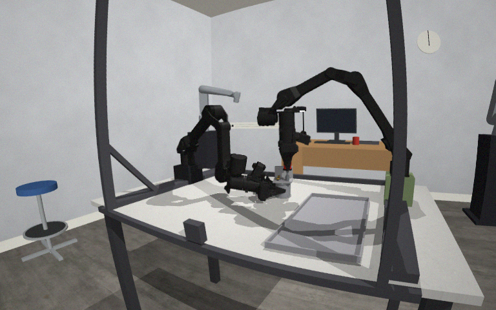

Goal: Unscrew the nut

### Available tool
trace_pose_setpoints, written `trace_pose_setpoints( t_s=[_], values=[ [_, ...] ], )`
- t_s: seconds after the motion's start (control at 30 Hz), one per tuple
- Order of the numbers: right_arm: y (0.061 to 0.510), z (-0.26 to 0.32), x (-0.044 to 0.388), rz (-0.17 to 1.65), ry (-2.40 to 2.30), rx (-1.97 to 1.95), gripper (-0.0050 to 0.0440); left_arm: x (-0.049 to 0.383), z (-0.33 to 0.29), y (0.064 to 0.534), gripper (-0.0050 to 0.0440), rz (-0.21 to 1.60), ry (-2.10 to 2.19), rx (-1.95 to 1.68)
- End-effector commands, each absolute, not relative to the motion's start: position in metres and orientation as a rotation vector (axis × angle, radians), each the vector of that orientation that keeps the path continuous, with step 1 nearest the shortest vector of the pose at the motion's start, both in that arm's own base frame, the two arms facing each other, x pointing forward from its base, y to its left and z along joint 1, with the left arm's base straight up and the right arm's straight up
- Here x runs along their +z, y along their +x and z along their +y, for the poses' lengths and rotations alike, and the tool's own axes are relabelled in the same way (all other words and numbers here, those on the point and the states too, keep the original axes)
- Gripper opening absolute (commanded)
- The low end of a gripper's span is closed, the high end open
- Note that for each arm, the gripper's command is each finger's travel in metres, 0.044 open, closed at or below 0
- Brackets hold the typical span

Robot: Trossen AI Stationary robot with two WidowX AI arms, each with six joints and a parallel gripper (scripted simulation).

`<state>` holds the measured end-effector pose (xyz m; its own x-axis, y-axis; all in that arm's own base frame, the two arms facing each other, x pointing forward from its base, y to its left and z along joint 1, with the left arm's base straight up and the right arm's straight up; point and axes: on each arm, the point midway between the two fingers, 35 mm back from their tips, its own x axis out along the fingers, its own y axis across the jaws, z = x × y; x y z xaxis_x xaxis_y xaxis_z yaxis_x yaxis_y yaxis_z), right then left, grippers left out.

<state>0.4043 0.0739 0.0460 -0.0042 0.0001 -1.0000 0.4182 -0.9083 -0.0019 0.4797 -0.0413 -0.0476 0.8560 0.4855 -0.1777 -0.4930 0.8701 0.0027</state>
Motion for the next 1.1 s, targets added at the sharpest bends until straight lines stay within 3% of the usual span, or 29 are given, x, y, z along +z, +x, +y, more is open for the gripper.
trace_pose_setpoints(
  t_s=[0.0,1.07],
  values=[
    [0.4091,0.074,0.06,0.425,2.021,-1.949,0.025,-0.0327,-0.042,0.4871,0.0245,0.142,-0.063,0.514],
    [0.4086,0.0739,0.0617,0.425,2.021,-1.949,0.025,-0.0327,-0.042,0.4871,0.0245,0.142,-0.063,0.514]
  ],
)
